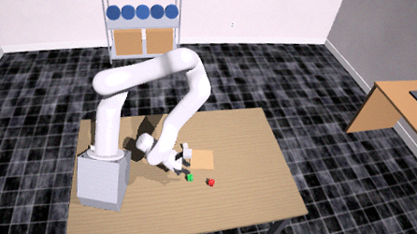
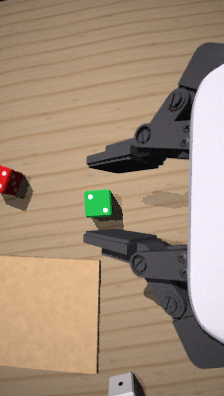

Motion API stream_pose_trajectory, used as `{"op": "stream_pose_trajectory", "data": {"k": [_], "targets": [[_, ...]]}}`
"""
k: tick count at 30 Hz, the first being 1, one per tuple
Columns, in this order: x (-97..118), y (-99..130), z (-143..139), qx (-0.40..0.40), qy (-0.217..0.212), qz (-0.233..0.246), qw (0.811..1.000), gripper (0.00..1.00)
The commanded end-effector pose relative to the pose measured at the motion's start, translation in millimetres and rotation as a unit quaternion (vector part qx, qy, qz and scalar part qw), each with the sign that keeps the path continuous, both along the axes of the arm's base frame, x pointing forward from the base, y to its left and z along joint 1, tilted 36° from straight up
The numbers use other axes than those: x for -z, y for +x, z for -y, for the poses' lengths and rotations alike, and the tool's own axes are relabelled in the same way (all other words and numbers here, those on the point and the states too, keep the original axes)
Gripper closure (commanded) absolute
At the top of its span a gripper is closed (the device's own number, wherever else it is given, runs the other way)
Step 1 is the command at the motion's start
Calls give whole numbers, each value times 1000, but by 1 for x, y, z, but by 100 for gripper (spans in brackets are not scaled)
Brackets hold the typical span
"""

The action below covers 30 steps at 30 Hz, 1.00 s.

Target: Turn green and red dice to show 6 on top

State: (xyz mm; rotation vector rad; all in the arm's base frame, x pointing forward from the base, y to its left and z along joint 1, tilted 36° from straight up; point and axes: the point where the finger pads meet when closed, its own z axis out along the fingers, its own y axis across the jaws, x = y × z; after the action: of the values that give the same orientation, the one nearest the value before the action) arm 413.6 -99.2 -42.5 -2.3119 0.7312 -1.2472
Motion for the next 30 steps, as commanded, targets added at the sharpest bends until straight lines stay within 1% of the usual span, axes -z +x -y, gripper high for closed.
{"op": "stream_pose_trajectory", "data": {"k": [1, 3, 4, 5, 9, 11, 14, 16, 19, 20, 22, 25, 28, 30], "targets": [[-3, 9, 4, -49, 26, -60, 997, 53], [-4, 11, 5, -65, 34, -80, 994, 53], [-4, 11, 5, -65, 34, -81, 994, 53], [-6, 12, 7, -77, 37, -98, 991, 53], [-7, 16, 9, -99, 49, -126, 986, 53], [-9, 17, 11, -115, 54, -149, 981, 53], [-9, 17, 12, -116, 54, -150, 980, 53], [-11, 21, 13, -144, 68, -185, 970, 53], [-13, 23, 16, -161, 74, -209, 962, 53], [-13, 23, 16, -161, 74, -210, 962, 53], [-14, 26, 16, -179, 83, -231, 953, 53], [-15, 27, 19, -191, 86, -249, 945, 53], [-17, 30, 20, -211, 96, -274, 933, 53], [-17, 30, 20, -211, 96, -274, 933, 53]]}}
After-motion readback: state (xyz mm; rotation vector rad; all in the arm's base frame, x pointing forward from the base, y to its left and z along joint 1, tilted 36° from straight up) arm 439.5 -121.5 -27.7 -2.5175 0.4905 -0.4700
